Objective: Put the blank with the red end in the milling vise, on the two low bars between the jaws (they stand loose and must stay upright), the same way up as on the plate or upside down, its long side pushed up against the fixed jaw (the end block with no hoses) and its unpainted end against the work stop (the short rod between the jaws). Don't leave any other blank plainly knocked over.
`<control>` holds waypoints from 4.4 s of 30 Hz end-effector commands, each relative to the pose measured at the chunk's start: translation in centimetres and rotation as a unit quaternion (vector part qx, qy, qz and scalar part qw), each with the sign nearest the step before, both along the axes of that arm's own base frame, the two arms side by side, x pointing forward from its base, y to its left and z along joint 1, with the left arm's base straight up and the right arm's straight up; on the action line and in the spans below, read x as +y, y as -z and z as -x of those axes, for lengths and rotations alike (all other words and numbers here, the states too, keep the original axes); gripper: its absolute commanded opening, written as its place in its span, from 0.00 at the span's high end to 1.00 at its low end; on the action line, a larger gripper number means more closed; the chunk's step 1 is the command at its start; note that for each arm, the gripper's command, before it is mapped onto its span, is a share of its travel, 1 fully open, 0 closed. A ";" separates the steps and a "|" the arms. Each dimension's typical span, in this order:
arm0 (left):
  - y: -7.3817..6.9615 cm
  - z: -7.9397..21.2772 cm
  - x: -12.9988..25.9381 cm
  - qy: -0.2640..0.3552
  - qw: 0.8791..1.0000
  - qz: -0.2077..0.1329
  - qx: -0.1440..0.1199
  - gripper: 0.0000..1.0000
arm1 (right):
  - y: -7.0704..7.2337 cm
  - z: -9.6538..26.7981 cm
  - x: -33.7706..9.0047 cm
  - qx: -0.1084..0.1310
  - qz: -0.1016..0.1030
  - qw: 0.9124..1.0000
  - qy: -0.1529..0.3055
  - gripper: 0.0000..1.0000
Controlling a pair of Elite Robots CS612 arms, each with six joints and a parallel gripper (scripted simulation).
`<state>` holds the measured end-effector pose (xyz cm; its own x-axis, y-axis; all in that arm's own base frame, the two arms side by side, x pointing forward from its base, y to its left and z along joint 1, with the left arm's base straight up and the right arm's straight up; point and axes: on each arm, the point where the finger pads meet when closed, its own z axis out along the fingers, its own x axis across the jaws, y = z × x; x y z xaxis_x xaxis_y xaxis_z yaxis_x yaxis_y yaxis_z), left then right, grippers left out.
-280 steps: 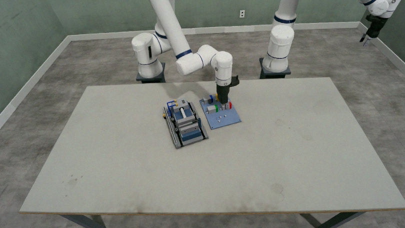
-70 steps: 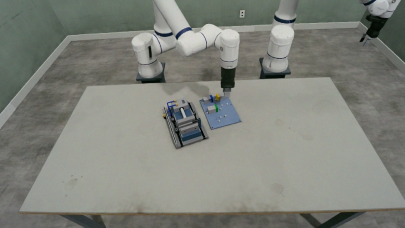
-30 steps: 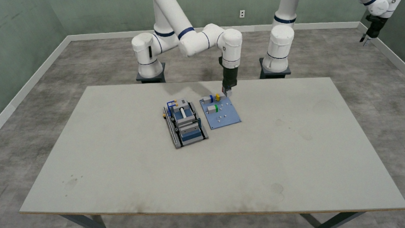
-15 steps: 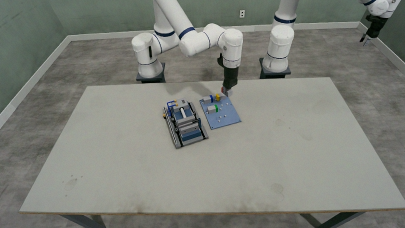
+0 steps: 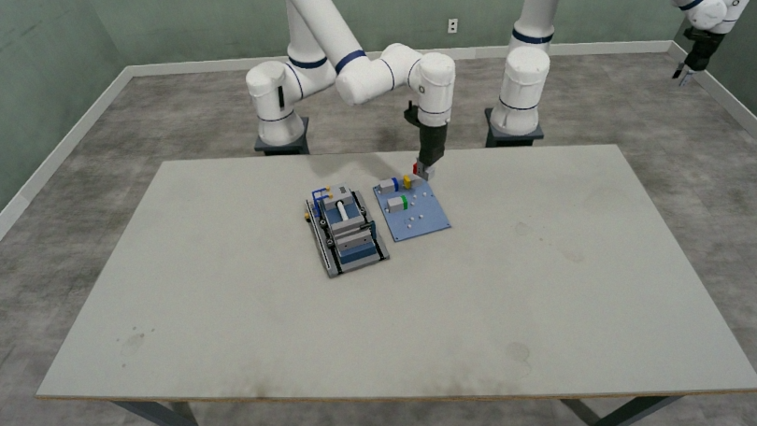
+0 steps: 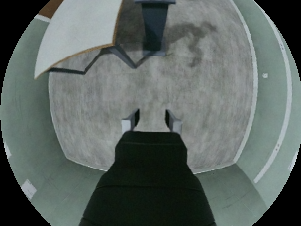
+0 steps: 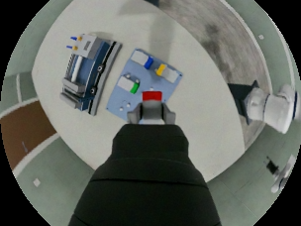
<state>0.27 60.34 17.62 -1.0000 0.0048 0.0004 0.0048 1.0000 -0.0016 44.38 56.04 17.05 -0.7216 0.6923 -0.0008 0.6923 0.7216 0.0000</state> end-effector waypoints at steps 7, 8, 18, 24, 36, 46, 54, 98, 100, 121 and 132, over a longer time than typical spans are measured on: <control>-0.1 0.0 0.1 0.000 1.000 -0.001 0.000 0.00 | -0.1 -0.1 0.1 -0.001 -0.001 0.998 -0.069 1.00; -0.1 0.0 0.1 0.000 1.000 -0.001 0.000 0.00 | -0.1 -0.1 0.1 -0.001 -0.001 0.997 -0.076 1.00; -0.1 0.0 0.1 0.000 1.000 -0.001 0.000 0.00 | -0.1 -0.1 0.1 -0.001 -0.001 0.991 -0.131 1.00; -0.1 0.0 0.1 0.000 1.000 -0.001 0.000 0.00 | -0.1 -0.1 0.1 -0.001 0.000 0.985 -0.171 1.00; -0.1 0.0 0.1 0.000 1.000 -0.001 0.000 0.00 | -0.1 -0.1 0.1 -0.001 0.000 0.971 -0.238 1.00; -0.1 0.0 0.1 0.000 1.000 -0.001 0.000 0.00 | -0.1 -0.1 0.1 -0.001 0.000 0.957 -0.290 1.00; -0.1 0.0 0.1 0.000 1.000 -0.001 0.000 0.00 | -0.1 -0.1 0.1 -0.001 0.000 0.940 -0.342 1.00; -0.1 0.0 0.1 0.000 1.000 -0.001 0.000 0.00 | -0.1 -0.3 -0.2 -0.001 0.000 0.850 -0.527 1.00; -0.1 0.0 0.1 0.000 1.000 -0.001 0.000 0.00 | -0.1 -0.7 -0.7 -0.001 0.000 0.850 -0.527 1.00; -0.1 0.0 0.1 0.000 1.000 -0.001 0.000 0.00 | 0.1 -4.4 -5.5 -0.001 0.000 0.850 -0.527 1.00; -0.1 0.0 0.1 0.000 1.000 -0.001 0.000 0.00 | 0.1 -6.0 -7.6 -0.001 0.000 0.850 -0.527 1.00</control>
<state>0.27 60.34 17.62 -1.0000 0.0048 0.0004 0.0048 1.0000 -0.0016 49.90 48.92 16.81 -0.9411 -0.3381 0.0000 -0.3381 0.9411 0.0001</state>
